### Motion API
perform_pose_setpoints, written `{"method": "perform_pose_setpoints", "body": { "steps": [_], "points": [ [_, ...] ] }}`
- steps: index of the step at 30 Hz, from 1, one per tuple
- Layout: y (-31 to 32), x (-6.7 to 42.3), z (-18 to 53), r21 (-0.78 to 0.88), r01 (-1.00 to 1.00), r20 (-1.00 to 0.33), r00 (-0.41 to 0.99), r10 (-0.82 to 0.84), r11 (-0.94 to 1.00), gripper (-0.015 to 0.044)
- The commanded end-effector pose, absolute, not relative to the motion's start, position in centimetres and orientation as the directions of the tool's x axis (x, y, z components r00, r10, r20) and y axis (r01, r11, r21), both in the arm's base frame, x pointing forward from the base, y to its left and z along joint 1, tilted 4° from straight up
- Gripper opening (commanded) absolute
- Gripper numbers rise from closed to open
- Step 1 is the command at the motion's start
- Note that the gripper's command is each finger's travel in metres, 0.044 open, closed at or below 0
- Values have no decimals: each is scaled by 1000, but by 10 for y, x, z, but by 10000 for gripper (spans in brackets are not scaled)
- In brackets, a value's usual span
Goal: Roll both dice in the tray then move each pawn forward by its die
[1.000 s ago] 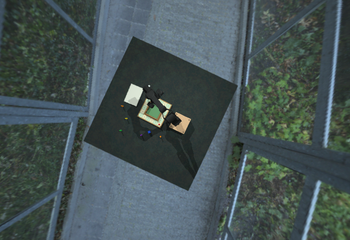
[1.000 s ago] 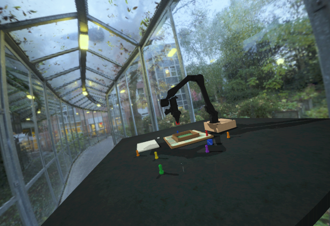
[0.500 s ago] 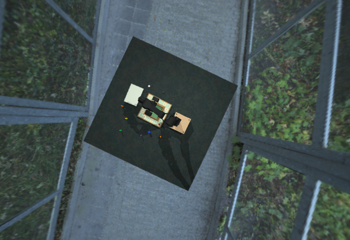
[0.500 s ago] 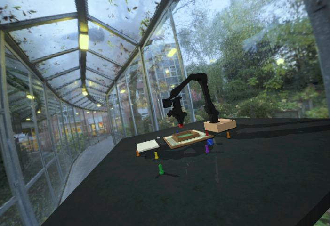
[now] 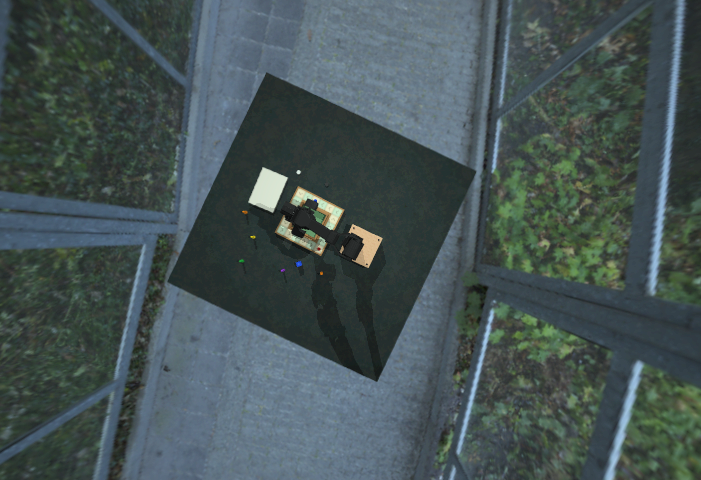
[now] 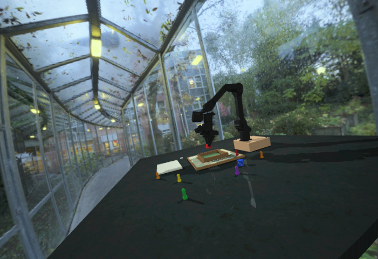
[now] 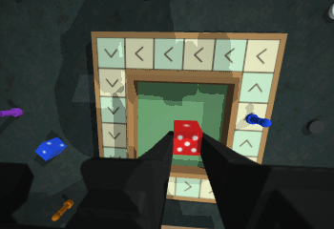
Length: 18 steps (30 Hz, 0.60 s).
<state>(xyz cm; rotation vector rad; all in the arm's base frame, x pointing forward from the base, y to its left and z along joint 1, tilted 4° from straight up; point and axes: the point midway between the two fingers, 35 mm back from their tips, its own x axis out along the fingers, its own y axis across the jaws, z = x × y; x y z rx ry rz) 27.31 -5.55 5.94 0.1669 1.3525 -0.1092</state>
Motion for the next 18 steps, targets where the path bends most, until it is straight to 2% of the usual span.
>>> {"method": "perform_pose_setpoints", "body": {
  "steps": [1,13,18],
  "points": [
    [-56,276,59,63,181,-940,342,-3,981,0],
    [-57,279,53,60,178,-730,679,-78,982,0],
    [-57,277,52,59,176,-645,758,-97,983,0]
  ]
}}
